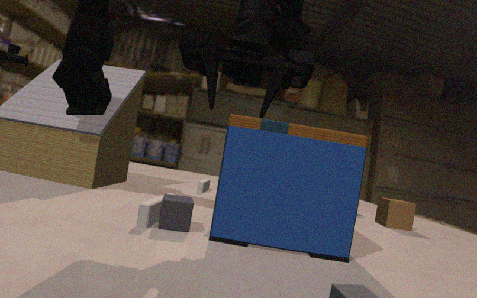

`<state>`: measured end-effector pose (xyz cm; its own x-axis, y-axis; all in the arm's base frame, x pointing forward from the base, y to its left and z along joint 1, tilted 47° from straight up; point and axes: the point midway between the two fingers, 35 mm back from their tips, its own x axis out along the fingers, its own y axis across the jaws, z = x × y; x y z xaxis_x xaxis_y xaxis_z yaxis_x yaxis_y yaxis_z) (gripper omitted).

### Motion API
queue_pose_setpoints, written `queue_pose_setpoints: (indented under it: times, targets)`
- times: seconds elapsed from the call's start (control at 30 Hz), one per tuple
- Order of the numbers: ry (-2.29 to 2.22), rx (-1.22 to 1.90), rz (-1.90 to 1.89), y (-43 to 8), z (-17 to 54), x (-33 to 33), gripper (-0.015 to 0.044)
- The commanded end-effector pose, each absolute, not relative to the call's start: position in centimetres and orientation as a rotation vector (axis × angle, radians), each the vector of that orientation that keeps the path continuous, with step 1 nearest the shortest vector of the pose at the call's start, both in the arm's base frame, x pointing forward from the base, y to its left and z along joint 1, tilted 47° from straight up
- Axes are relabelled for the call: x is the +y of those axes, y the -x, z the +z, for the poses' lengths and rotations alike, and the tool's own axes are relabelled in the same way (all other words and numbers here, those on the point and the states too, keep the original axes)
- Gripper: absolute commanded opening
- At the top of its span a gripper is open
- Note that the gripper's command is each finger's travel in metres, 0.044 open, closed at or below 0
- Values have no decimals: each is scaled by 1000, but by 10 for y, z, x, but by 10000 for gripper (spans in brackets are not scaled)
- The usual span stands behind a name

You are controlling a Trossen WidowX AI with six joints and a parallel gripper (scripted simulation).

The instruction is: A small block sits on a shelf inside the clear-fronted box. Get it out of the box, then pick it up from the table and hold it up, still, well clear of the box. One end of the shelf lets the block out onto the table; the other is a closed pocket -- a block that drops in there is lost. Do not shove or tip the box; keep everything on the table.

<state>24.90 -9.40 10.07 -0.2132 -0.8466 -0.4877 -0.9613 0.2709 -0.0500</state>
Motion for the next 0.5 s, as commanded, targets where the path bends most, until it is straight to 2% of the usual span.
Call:
queue_pose_setpoints:
  times: [0.0,0.47]
  targets:
    - [1735,2037,589,-242,113,-95,285]
    - [2452,1592,1488,-209,143,-107,285]
